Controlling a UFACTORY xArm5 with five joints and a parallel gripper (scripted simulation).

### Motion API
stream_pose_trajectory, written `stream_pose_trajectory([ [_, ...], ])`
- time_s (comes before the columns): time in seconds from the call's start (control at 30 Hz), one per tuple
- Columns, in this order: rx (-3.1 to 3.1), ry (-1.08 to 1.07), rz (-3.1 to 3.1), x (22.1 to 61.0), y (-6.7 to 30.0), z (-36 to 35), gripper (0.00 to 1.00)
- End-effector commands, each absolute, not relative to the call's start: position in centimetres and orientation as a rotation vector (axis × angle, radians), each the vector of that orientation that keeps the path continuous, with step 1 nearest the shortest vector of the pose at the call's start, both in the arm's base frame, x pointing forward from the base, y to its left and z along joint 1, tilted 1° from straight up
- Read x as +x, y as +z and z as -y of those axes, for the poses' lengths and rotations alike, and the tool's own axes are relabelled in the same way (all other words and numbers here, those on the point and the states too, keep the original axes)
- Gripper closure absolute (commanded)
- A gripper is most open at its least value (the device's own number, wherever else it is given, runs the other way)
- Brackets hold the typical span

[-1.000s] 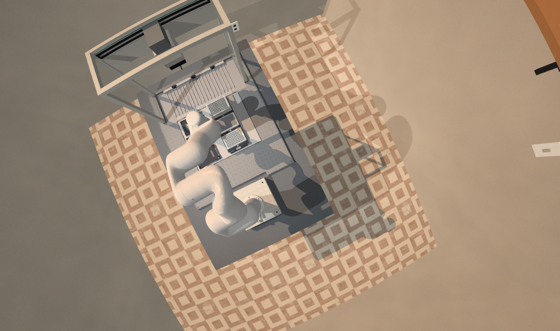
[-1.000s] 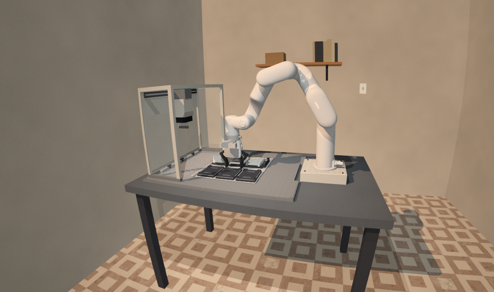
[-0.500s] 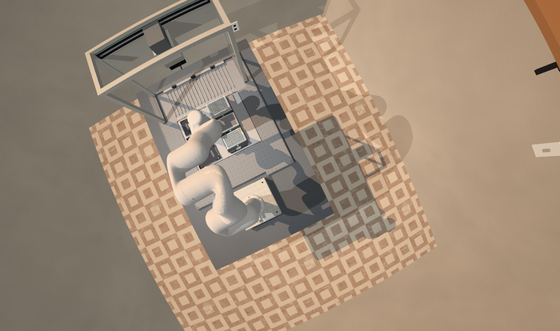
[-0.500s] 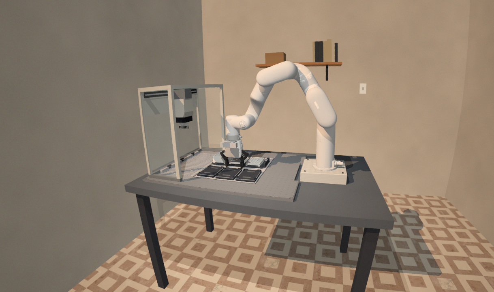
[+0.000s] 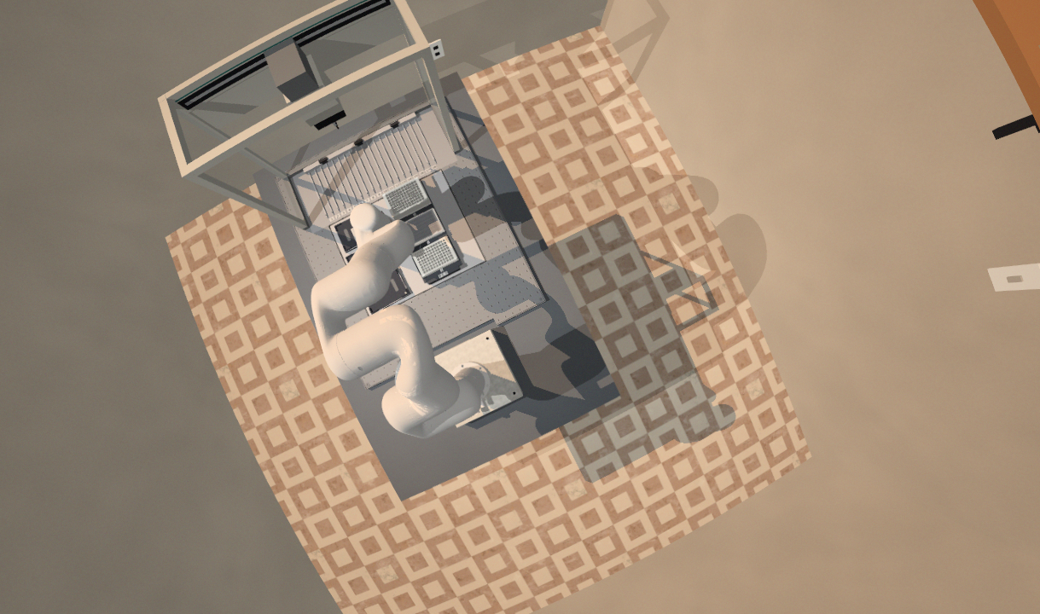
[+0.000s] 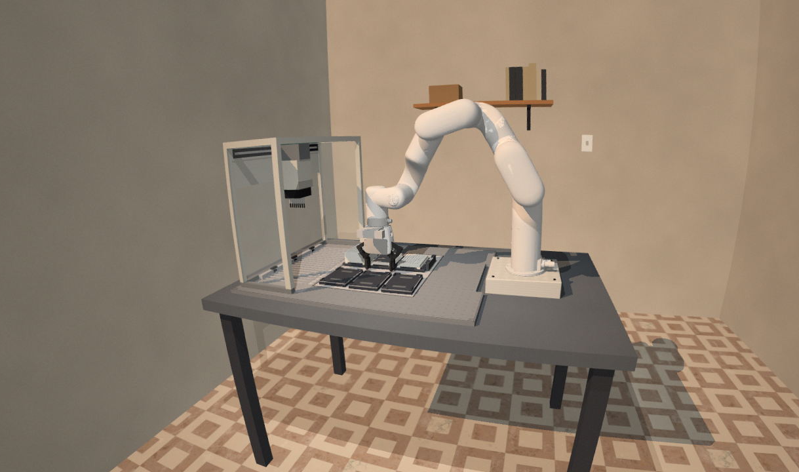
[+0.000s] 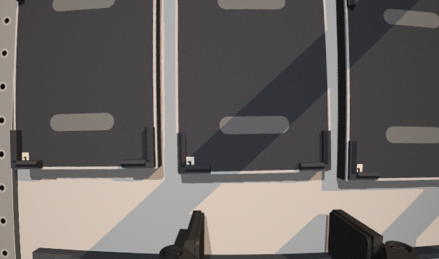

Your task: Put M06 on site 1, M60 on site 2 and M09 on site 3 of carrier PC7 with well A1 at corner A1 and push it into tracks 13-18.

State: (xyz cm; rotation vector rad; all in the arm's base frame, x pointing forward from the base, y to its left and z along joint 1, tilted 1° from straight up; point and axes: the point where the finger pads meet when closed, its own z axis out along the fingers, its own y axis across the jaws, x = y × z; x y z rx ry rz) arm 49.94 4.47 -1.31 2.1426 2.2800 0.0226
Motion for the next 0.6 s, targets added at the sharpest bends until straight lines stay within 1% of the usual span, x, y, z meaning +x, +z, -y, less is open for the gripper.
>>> stream_pose_trajectory([
  [0.0, 2.142, 0.027, -2.277, 50.1, -1.17, -4.23, 0.0],
  [0.57, 2.142, 0.026, -2.276, 50.14, -1.17, -3.48, 0.0],
])
